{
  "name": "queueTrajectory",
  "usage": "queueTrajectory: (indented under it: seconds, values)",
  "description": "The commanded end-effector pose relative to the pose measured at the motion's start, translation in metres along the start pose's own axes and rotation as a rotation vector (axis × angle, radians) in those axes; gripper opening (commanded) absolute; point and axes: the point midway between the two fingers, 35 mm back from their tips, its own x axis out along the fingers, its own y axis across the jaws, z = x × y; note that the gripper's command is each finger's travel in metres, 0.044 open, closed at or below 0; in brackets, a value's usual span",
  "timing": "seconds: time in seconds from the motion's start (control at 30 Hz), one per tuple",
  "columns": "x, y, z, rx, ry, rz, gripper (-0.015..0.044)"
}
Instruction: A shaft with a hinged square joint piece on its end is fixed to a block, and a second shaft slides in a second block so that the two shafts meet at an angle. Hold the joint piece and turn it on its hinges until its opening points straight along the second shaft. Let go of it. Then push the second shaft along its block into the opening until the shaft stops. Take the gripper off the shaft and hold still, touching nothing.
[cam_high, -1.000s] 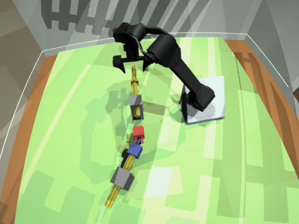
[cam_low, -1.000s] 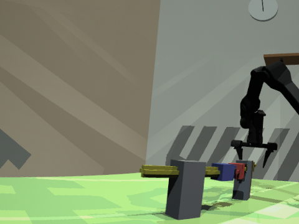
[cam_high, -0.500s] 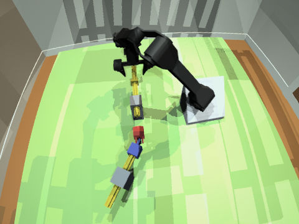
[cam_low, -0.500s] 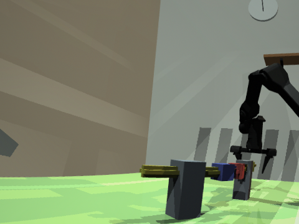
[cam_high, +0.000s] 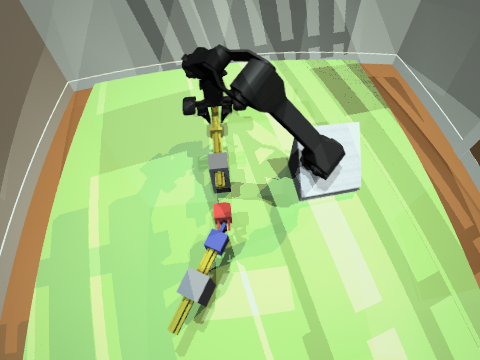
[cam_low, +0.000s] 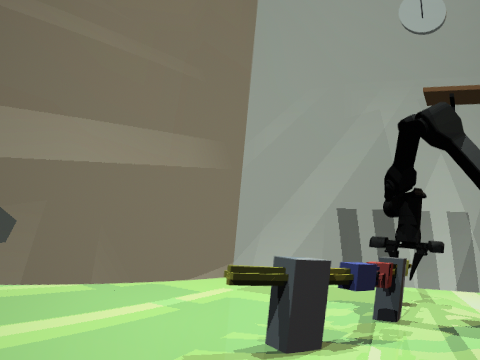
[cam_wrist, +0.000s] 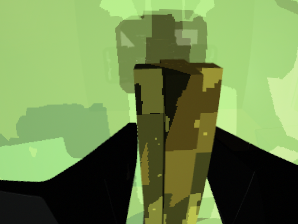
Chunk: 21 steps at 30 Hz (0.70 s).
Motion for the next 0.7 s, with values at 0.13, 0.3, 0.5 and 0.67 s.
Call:
queueTrajectory:
  seconds: [0.13, 0.3, 0.5, 0.67]
  values:
    - [0.0006, 0.0003, -0.0002, 0.006, 0.002, 0.002, 0.0102]
    - [0.0006, 0.0003, -0.0002, 0.006, 0.002, 0.002, 0.0102]
    - [0.0006, 0.0003, -0.0002, 0.006, 0.002, 0.002, 0.0067]
    - [0.0001, 0.0003, 0.0000, 0.001, 0.001, 0.002, 0.0067]
